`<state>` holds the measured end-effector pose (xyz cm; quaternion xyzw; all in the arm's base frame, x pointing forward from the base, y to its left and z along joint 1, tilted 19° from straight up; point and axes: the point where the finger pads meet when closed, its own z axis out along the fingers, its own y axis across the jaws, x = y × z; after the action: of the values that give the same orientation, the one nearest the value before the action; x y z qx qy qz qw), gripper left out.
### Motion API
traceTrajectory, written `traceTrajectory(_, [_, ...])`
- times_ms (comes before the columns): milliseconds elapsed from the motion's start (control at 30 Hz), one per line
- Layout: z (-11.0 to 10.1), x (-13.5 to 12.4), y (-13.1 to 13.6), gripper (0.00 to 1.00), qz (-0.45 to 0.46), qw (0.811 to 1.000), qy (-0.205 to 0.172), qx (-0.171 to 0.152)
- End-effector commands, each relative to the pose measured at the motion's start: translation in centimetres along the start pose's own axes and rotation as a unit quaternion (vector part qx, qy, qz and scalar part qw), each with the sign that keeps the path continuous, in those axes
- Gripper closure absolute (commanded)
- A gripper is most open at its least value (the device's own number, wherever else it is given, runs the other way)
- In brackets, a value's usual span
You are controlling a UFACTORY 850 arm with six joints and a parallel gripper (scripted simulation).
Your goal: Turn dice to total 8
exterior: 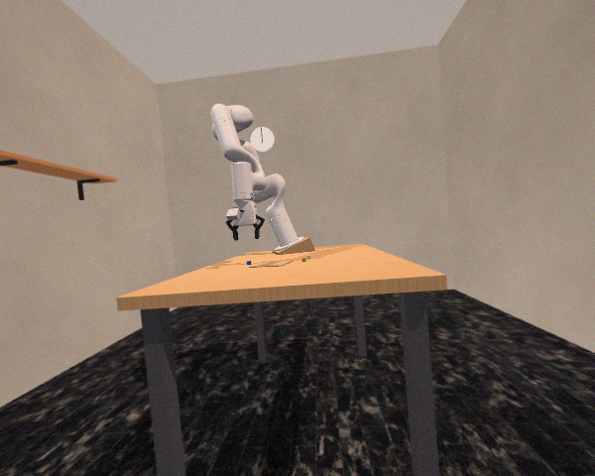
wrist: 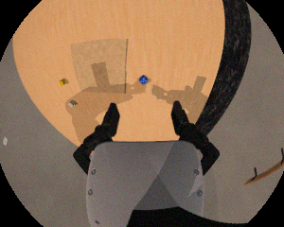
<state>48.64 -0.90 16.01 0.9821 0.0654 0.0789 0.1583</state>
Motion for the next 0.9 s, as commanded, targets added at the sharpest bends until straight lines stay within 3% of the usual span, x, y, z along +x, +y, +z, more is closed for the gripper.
traceTrajectory(0, [0.5,0.1,0.0,0.0,-0.085,0.996,-0.005,0.007])
traceTrajectory(133, [0.9,0.1,-0.1,0.0,-0.129,0.992,-0.005,0.007])
traceTrajectory(367, [2.1,0.0,-0.2,0.0,-0.293,0.956,-0.004,0.009])
traceTrajectory(533, [2.5,-0.1,-0.3,0.0,-0.348,0.938,-0.003,0.01])
traceTrajectory(700, [2.5,-0.1,-0.3,0.0,-0.353,0.935,-0.003,0.01])
traceTrajectory(733, [2.5,-0.1,-0.3,0.69,-0.353,0.935,-0.003,0.01])
traceTrajectory(867, [2.5,-0.1,-0.3,0.69,-0.353,0.935,-0.003,0.01])
